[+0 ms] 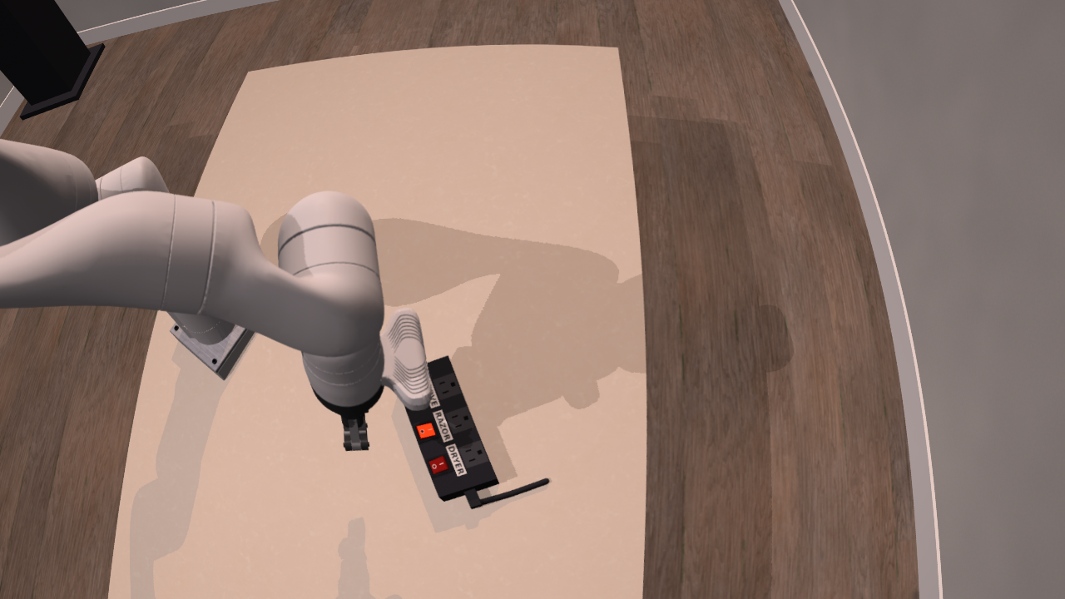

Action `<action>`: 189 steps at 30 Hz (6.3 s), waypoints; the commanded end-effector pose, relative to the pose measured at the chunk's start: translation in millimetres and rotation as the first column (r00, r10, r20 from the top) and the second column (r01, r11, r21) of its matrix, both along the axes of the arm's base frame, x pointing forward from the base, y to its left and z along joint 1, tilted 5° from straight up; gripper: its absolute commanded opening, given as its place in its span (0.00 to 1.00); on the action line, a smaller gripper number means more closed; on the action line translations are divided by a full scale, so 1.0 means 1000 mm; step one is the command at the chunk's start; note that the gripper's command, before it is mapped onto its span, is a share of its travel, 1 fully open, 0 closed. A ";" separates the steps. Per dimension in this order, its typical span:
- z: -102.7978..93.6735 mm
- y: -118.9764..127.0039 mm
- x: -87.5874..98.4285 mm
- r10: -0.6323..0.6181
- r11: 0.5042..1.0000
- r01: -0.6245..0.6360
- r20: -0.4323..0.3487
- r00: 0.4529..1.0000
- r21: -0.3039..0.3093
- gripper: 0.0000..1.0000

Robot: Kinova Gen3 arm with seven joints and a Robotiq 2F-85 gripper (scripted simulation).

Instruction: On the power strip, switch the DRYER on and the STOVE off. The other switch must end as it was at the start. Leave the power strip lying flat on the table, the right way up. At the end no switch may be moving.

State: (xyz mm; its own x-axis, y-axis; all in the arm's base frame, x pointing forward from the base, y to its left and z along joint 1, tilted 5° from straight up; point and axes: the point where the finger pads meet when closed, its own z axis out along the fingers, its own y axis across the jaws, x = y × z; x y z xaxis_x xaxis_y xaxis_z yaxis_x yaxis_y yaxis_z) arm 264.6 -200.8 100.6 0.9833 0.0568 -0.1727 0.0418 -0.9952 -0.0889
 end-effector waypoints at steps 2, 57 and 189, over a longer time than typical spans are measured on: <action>0.000 -0.002 -0.001 0.000 1.000 0.000 -0.004 1.000 -0.010 0.00; -0.089 0.003 0.004 -0.001 1.000 0.001 -0.002 1.000 -0.010 0.00; 0.000 -0.002 -0.001 -0.002 1.000 0.002 -0.002 1.000 -0.010 1.00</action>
State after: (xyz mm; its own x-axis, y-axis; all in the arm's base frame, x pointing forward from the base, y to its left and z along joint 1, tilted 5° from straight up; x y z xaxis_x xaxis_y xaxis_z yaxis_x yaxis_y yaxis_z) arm 263.5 -203.4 98.7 0.9830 0.0505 -0.1765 0.0374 -0.9964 -0.0764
